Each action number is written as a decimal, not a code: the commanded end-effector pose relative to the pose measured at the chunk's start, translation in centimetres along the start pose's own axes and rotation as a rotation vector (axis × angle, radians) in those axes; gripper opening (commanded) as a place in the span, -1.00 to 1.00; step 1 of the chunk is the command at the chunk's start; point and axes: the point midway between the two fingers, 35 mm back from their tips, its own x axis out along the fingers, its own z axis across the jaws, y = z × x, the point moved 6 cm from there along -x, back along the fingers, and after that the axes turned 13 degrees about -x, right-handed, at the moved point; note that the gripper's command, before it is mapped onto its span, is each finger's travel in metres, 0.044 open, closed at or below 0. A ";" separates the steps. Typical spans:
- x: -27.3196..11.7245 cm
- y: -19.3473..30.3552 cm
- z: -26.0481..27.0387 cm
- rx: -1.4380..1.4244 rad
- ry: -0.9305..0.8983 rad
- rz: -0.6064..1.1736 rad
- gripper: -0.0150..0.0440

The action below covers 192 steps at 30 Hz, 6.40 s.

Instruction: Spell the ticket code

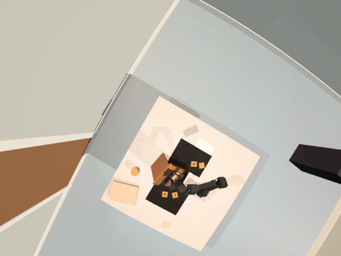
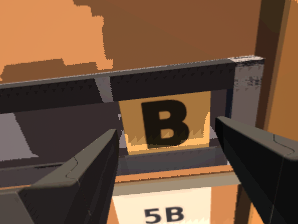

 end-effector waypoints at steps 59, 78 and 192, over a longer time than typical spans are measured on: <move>-3.1 0.3 0.4 0.009 0.003 -0.005 0.51; -3.4 0.2 0.2 0.009 0.003 -0.005 0.51; 1.9 -6.8 1.9 0.016 -0.156 0.669 -0.49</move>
